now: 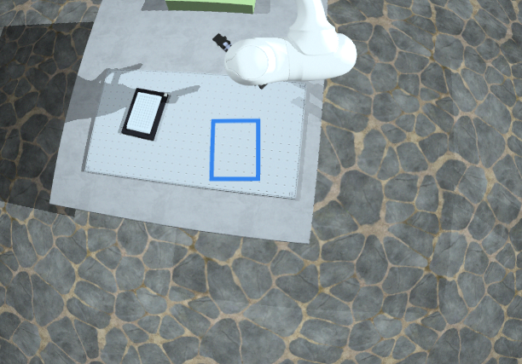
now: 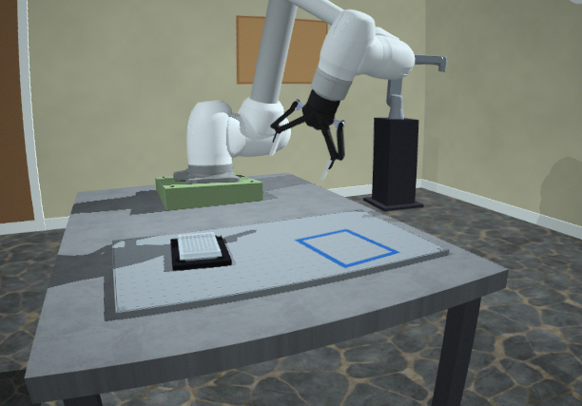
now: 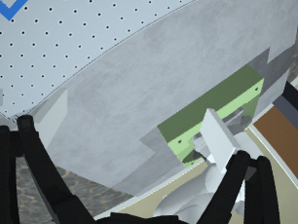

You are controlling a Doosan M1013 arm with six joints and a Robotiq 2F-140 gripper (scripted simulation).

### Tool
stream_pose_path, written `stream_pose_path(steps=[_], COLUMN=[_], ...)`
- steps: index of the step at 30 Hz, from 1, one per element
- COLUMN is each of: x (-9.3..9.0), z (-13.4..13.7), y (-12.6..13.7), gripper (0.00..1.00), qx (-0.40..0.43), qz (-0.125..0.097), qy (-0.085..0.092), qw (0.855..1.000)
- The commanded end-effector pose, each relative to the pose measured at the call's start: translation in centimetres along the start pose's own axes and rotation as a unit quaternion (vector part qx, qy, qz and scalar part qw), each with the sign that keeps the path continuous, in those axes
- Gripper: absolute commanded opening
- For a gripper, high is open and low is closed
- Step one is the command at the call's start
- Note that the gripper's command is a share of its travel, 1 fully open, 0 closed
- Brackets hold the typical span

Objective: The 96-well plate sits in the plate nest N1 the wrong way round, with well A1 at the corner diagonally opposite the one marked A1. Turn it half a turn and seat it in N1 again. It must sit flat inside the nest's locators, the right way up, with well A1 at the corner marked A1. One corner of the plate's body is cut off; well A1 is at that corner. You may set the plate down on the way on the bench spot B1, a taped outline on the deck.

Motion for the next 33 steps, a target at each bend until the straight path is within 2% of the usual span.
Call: stream_pose_path(steps=[1, 4, 5, 7, 8, 10, 12, 15, 17, 20, 22, 24, 27, 29, 32, 33], x=[-0.1, -0.3, -0.3, -0.3, -0.4, -0.4, -0.5, -0.7, -0.8, -0.9, -1.1, -1.1, -1.2, -1.3, -1.5, -1.6], z=[-0.1, -0.2, -0.1, -0.1, -0.1, -0.2, 0.0, 0.0, 0.2, 0.2, 0.4, 0.4, 0.6, 0.8, 1.0, 1.2], y=[-1.7, -3.1, -3.6, -3.6, -4.1, -5.1, -6.1, -7.6, -8.6, -10.1, -11.0, -11.0, -12.5, -13.5, -15.0, -15.4], gripper=[1.0, 1.0, 1.0, 1.0, 1.0, 1.0, 1.0, 1.0, 1.0, 1.0, 1.0, 1.0, 1.0, 1.0, 1.0, 1.0], qx=[0.026, 0.026, 0.038, 0.038, 0.05, 0.05, 0.073, 0.073, 0.095, 0.095, 0.117, 0.117, 0.117, 0.138, 0.138, 0.15], qz=[-0.003, -0.003, -0.003, -0.003, -0.003, -0.003, -0.001, -0.001, 0.004, 0.004, 0.011, 0.011, 0.011, 0.02, 0.02, 0.026], qy=[-0.022, -0.022, -0.033, -0.033, -0.043, -0.043, -0.064, -0.064, -0.083, -0.083, -0.102, -0.102, -0.102, -0.12, -0.12, -0.13], qw=[0.999, 0.999, 0.999, 0.999, 0.998, 0.998, 0.995, 0.995, 0.992, 0.992, 0.988, 0.988, 0.988, 0.983, 0.983, 0.98])
Point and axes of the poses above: the point where the finger pads meet when closed, its own x axis back along the fingers, its own z axis across the jaws, y = z × x, the point moved 4 cm from there along x, back along the fingers, and after that the axes turned 11 degrees about -x, right-handed, at the moved point
